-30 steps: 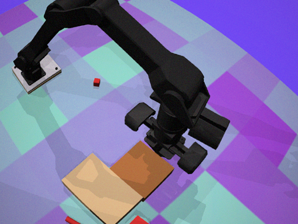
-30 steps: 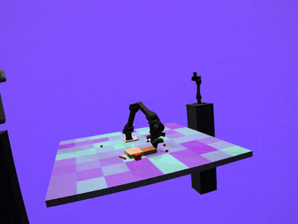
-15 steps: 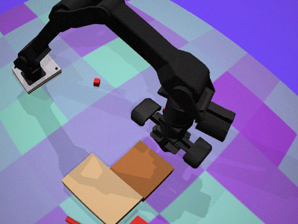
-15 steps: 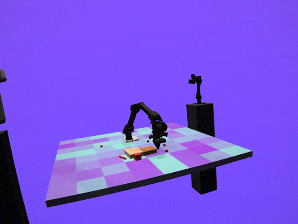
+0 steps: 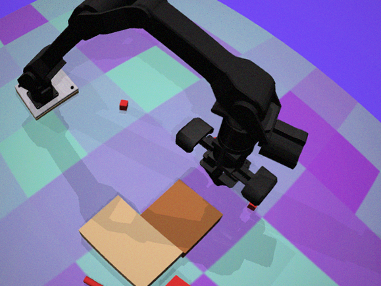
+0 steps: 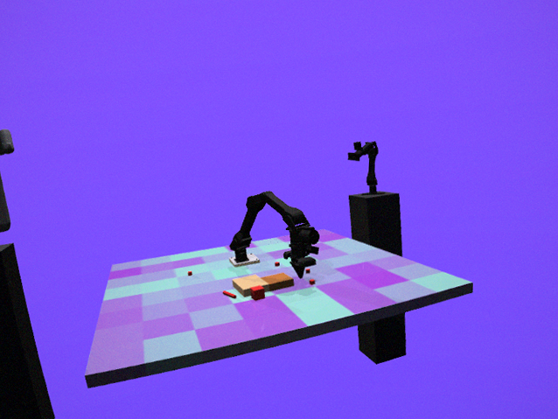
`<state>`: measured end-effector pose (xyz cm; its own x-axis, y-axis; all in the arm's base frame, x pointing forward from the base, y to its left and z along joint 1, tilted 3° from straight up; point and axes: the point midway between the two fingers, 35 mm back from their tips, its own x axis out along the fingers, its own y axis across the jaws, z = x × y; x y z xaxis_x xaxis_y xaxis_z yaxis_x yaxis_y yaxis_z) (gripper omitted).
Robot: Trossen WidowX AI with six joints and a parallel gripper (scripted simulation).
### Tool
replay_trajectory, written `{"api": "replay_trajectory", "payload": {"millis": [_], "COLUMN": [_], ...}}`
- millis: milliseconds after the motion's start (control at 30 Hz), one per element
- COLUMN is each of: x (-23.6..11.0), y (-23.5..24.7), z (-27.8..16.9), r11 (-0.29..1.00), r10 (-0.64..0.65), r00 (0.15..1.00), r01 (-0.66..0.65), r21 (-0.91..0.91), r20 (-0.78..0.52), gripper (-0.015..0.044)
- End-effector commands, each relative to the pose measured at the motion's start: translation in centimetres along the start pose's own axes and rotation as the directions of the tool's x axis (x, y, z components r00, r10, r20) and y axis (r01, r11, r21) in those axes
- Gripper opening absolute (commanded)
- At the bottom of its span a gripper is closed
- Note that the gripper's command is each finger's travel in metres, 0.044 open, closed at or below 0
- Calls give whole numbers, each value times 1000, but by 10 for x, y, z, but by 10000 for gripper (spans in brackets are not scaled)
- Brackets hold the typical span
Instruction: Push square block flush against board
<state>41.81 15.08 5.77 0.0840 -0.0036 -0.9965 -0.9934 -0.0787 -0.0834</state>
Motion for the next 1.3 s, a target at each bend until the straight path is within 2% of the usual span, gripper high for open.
{"api": "replay_trajectory", "payload": {"millis": [0,100,333,667,967,1267], "x": [-19,-52,-54,-59,-61,-60], "y": [-2,-1,-2,17,44,80], "z": [-1,-1,-5,-68,-119,-162], "r11": [1000,1000,1000,936,786,562], "r10": [-4,-4,-14,-10,-5,1], "r00": [1000,1000,1000,1000,1000,1000], "r01": [4,4,14,11,11,14], "r21": [2,2,22,351,618,827], "r20": [0,-3,4,-5,-12,-17], "gripper": [0,0,0,0,0,0]}}
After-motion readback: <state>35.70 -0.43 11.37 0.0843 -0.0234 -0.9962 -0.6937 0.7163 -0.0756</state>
